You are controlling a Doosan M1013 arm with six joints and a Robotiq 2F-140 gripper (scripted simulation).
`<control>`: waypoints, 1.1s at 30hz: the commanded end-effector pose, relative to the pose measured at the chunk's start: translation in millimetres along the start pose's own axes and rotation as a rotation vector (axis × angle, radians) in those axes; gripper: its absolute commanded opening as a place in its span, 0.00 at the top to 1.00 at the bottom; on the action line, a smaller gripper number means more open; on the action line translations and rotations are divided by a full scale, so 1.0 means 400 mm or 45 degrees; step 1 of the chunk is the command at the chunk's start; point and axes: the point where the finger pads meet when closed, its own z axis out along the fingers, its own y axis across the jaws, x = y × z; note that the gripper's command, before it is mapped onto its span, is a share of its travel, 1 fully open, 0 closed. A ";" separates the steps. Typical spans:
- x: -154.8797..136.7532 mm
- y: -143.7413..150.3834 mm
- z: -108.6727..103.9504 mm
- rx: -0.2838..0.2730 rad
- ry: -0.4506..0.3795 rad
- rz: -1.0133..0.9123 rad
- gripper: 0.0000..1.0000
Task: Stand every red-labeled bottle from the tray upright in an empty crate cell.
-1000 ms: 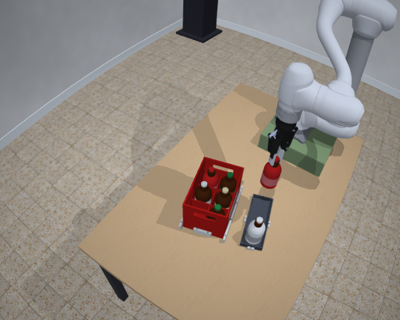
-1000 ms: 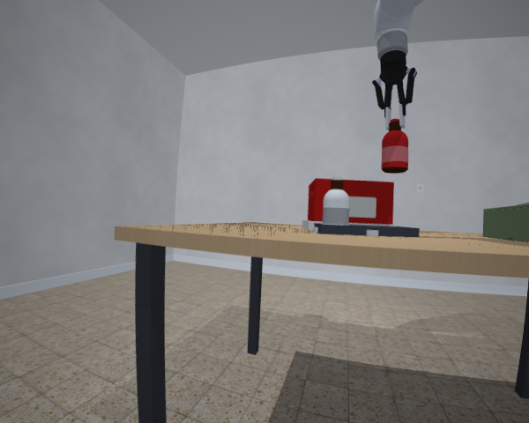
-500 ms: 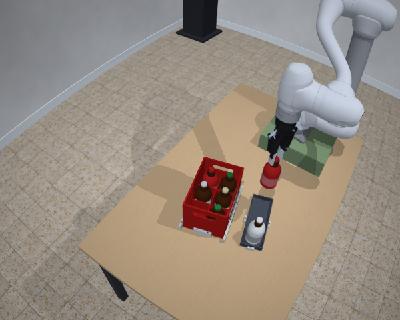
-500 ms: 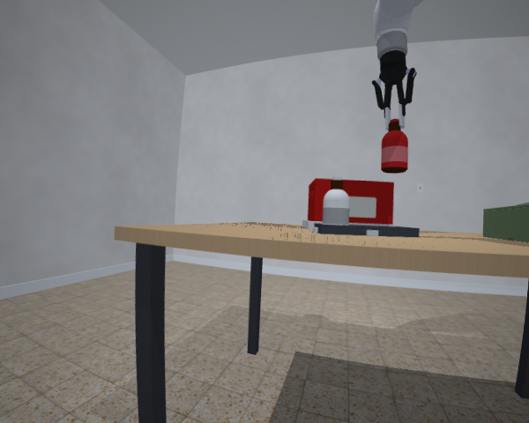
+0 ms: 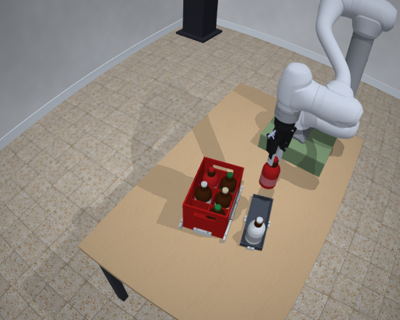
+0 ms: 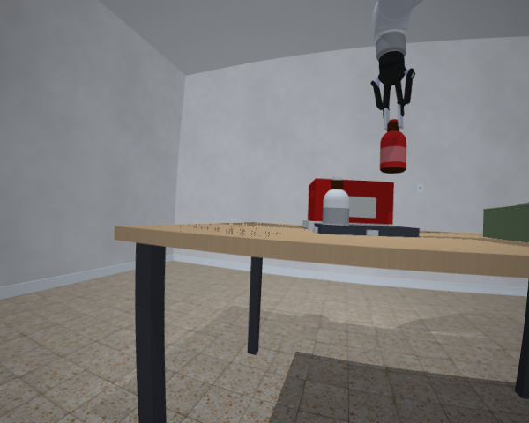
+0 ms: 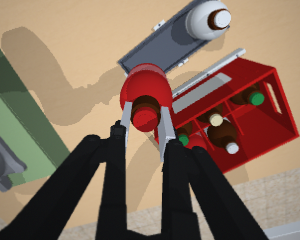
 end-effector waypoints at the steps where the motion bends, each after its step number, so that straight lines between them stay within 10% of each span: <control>1: -0.001 0.003 0.000 0.000 0.000 0.000 1.00; 33: -0.018 0.073 0.000 0.000 0.000 0.000 1.00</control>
